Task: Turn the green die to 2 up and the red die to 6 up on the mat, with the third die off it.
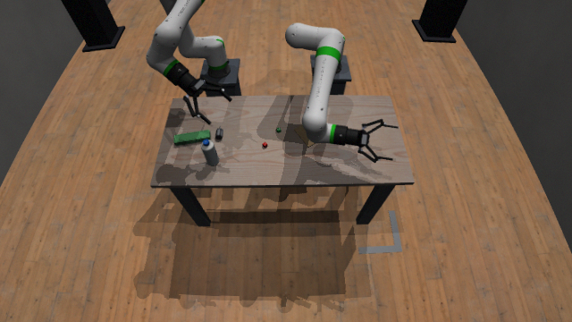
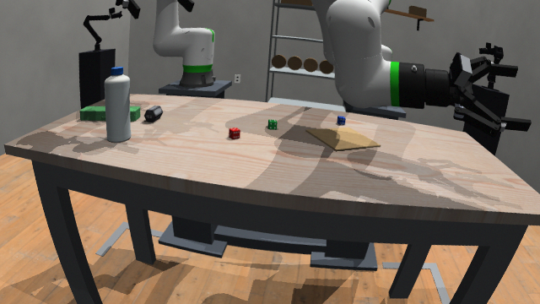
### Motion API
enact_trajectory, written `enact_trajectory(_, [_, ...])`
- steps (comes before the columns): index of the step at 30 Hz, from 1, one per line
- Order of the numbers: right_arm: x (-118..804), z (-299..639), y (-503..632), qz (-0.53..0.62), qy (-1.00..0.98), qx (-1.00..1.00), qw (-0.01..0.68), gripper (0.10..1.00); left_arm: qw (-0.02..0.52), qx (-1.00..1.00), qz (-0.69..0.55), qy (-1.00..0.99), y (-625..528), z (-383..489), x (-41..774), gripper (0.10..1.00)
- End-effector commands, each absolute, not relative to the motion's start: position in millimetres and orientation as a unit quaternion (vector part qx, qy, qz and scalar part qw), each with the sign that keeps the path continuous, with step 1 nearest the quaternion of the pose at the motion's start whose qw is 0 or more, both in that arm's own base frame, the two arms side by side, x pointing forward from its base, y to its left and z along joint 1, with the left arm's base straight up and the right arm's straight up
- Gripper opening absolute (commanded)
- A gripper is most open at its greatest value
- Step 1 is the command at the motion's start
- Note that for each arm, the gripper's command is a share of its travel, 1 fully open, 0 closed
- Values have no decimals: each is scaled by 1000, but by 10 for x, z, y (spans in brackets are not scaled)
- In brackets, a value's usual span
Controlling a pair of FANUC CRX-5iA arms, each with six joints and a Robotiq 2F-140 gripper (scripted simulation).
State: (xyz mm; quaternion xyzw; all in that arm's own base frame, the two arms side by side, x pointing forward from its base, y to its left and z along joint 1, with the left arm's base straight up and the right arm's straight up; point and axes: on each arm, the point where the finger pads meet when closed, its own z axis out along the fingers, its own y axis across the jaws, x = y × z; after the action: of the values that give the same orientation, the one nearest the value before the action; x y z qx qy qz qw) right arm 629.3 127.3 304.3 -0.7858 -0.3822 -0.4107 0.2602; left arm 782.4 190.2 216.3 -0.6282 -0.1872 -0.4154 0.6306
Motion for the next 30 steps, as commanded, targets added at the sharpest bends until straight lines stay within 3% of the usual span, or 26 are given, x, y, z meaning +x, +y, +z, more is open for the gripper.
enact_trajectory(1, [6295, 3054, 1273, -411, -382, -785, 260, 1000, 630, -628, -416, -188, 1902, 2180, 7826, 1000])
enact_trajectory(30, [6292, 3006, 1022, -402, -363, -801, 255, 1000, 630, -628, -416, -188, 1902, 2180, 7826, 1000])
